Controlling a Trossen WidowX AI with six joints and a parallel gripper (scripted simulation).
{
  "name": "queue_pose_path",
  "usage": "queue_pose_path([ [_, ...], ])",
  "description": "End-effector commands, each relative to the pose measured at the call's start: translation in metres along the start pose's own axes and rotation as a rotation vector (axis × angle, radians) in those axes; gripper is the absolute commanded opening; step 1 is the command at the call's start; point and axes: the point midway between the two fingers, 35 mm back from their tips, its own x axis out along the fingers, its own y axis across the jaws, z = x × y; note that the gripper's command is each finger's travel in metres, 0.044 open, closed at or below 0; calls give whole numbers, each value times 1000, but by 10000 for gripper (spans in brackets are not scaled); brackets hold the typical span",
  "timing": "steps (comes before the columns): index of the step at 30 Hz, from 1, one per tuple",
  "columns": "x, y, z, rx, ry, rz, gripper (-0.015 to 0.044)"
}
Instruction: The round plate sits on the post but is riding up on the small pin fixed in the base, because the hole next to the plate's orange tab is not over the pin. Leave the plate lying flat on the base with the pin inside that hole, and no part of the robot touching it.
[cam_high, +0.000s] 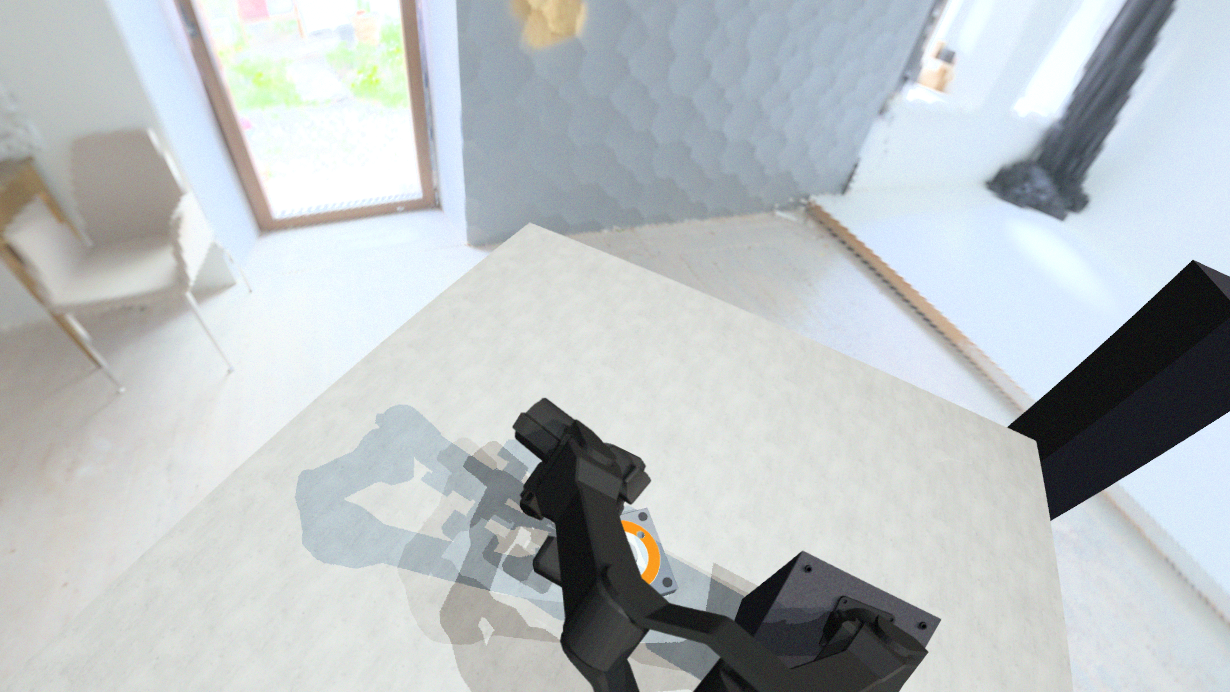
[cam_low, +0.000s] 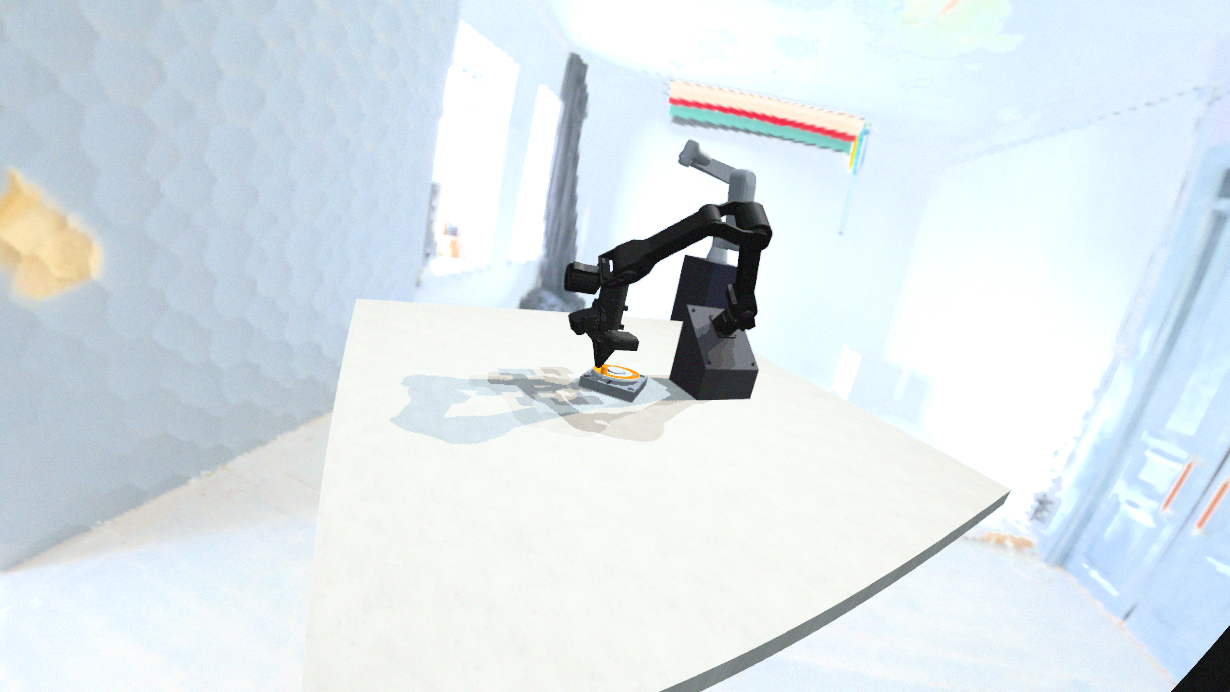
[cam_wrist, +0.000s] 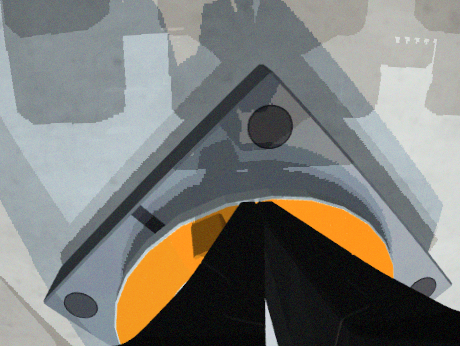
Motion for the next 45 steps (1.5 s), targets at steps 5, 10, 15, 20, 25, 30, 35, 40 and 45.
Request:
queue_pose_path([
  [5, 1, 10, -6, 7, 9, 7, 0],
  [10, 1, 13, -7, 7, 9, 7, 0],
  [15, 1, 16, -8, 7, 9, 7, 0],
  [20, 2, 19, -9, 7, 9, 7, 0],
  [25, -21, 18, -7, 7, 9, 5, 0],
  [30, -41, 17, -12, 7, 9, 5, 0],
  [35, -34, 16, -11, 15, 6, 8, 0],
  [40, -34, 16, -11, 15, 6, 8, 0],
  [45, -34, 16, -11, 15, 6, 8, 0],
])
